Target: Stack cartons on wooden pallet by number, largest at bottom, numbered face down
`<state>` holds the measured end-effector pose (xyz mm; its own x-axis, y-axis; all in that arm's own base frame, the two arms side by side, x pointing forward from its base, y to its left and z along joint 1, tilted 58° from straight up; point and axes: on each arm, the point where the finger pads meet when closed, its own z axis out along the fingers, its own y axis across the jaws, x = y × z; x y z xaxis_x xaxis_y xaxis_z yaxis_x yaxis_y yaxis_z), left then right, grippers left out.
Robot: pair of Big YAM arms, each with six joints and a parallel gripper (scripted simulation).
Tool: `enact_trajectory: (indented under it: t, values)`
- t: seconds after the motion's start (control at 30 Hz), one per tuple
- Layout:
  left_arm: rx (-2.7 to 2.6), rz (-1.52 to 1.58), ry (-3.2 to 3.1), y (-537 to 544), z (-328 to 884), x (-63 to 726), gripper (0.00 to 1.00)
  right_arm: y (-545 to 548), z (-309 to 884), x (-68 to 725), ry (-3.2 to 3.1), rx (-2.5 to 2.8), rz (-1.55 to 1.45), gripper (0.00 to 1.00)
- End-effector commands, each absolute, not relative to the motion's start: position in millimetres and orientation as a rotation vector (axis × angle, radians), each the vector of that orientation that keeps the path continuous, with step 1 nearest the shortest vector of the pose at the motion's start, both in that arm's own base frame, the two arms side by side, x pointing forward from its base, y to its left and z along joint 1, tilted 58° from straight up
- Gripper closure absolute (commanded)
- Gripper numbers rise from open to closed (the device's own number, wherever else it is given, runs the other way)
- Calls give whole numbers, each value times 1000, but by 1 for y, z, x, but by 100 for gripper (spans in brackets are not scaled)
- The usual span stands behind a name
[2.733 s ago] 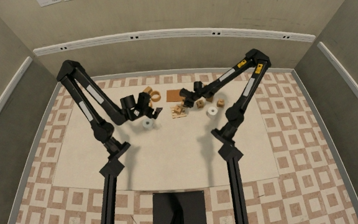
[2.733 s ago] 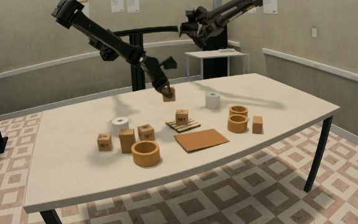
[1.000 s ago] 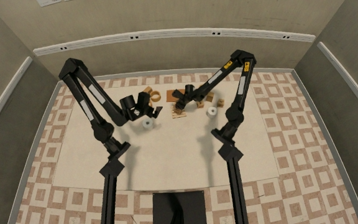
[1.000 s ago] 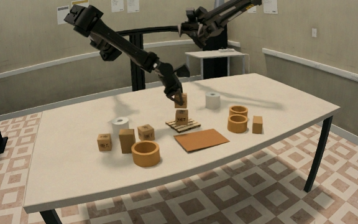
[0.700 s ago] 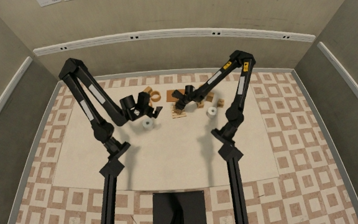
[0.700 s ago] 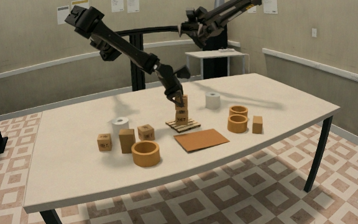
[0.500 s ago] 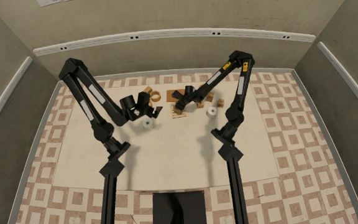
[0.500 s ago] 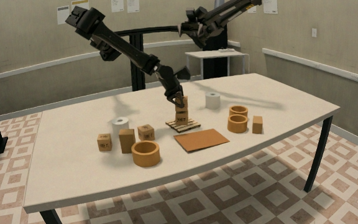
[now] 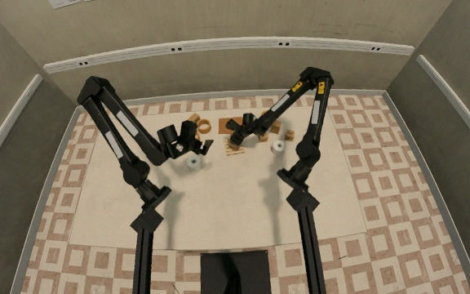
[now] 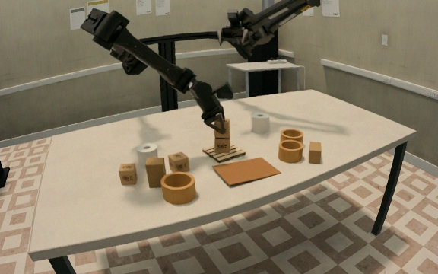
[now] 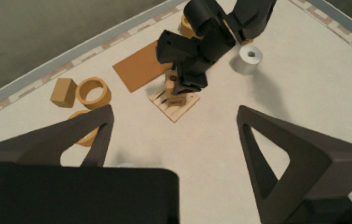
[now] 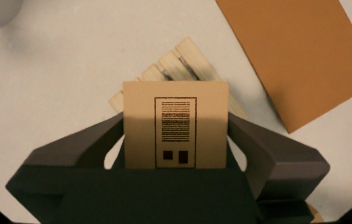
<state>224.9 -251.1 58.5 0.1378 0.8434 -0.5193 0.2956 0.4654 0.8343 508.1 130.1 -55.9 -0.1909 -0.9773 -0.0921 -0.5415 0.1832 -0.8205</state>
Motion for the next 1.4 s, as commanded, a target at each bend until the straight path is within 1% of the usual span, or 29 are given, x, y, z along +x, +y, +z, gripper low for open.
enact_trajectory:
  t: [0.0, 0.83, 0.9, 0.93, 1.37]
  values:
    - [1080, 536, 1419, -253, 59, 225, 0, 122, -59, 513, 1825, -1430, -886, 50]
    - [1080, 536, 1419, -253, 59, 225, 0, 127, -58, 513, 1815, -1433, -874, 50]
    - [1080, 536, 1419, -253, 59, 225, 0, 127, -58, 513, 1815, -1433, -874, 27]
    - [1080, 536, 1419, -253, 59, 225, 0, 127, -58, 513, 1815, -1433, -874, 21]
    - [1080, 536, 1419, -253, 59, 225, 0, 131, -51, 490, 1833, -1470, -850, 21]
